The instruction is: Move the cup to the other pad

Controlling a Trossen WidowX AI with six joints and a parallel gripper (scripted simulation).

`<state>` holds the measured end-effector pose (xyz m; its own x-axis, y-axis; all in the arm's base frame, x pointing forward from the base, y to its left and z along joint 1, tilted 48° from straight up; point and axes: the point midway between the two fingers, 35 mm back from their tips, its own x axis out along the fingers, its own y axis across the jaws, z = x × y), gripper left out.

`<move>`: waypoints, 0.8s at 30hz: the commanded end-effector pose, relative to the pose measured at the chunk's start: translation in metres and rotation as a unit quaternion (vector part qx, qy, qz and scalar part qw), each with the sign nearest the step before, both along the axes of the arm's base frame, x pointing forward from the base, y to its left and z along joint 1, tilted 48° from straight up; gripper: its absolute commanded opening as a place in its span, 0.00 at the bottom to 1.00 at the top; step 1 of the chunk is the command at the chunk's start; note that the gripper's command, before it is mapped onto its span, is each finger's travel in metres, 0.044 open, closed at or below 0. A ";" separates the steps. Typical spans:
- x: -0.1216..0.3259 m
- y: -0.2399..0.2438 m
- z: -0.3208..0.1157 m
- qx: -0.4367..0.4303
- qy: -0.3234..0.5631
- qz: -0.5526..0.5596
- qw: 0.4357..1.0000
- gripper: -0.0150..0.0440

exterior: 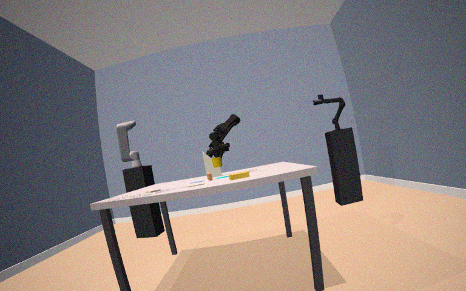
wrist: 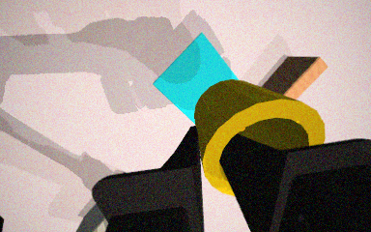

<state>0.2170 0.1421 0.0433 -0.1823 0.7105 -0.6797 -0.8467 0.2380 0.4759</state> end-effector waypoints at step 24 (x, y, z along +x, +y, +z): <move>-0.009 0.023 -0.003 0.003 0.003 -0.002 1.000 0.25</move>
